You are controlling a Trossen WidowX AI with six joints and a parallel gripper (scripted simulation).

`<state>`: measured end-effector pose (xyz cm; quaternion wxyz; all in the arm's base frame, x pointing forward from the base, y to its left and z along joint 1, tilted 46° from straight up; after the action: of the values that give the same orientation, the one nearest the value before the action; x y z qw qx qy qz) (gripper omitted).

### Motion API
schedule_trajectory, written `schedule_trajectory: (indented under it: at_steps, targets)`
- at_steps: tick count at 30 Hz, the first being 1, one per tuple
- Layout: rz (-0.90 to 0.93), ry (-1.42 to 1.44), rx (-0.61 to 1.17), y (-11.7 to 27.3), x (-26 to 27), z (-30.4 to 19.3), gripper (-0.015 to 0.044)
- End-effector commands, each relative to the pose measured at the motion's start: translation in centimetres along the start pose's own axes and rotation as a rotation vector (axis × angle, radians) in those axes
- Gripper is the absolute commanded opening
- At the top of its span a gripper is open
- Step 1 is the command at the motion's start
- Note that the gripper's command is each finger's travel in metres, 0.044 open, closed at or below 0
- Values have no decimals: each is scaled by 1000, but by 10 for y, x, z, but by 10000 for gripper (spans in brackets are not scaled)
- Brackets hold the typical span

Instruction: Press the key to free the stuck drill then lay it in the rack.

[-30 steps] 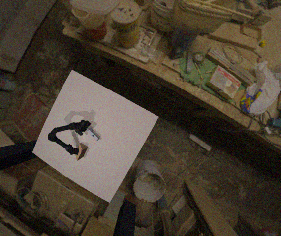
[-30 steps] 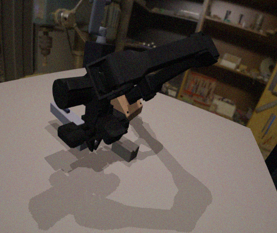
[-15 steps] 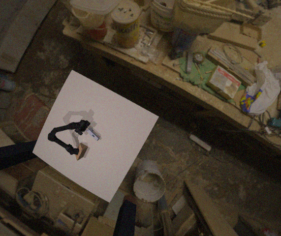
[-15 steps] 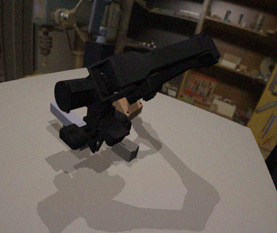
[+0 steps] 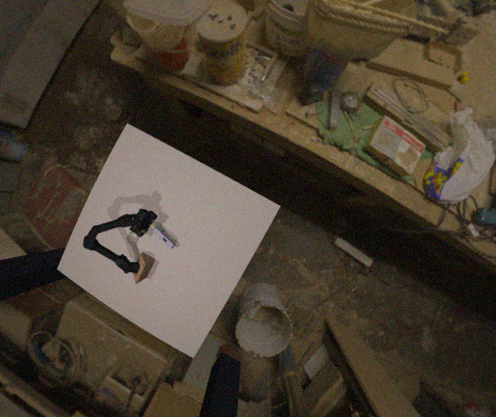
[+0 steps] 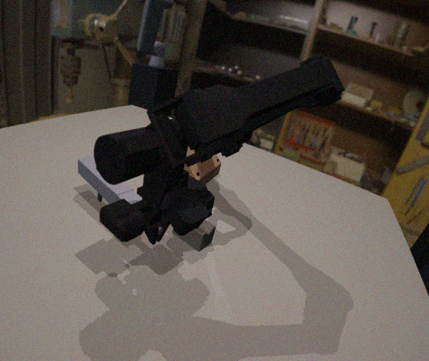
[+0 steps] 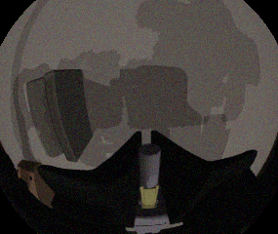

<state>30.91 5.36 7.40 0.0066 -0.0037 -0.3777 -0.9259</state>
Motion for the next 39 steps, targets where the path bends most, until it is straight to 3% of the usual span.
schedule_trajectory:
  at_steps: [1, 10, 27, 39]
  targets:
    - [-6, 1, -4, 2, -3, 6, 0]
    - [-6, 1, -4, 1, -5, 19, 0]
    - [-6, 1, -4, 0, -3, 8, 440]
    - [-6, 1, -4, -1, -3, 3, 440]
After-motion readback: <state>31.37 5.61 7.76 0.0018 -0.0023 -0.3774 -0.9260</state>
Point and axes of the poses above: the point midway between the two fingers, 35 mm back from their tips, its own y axis back along the fingers, its own x axis across the jaws, z = x × y, the point moved 5 cm from there along y, back along the fingers, and after that the axes turned 9 degrees about y, right-handed, at the moved point
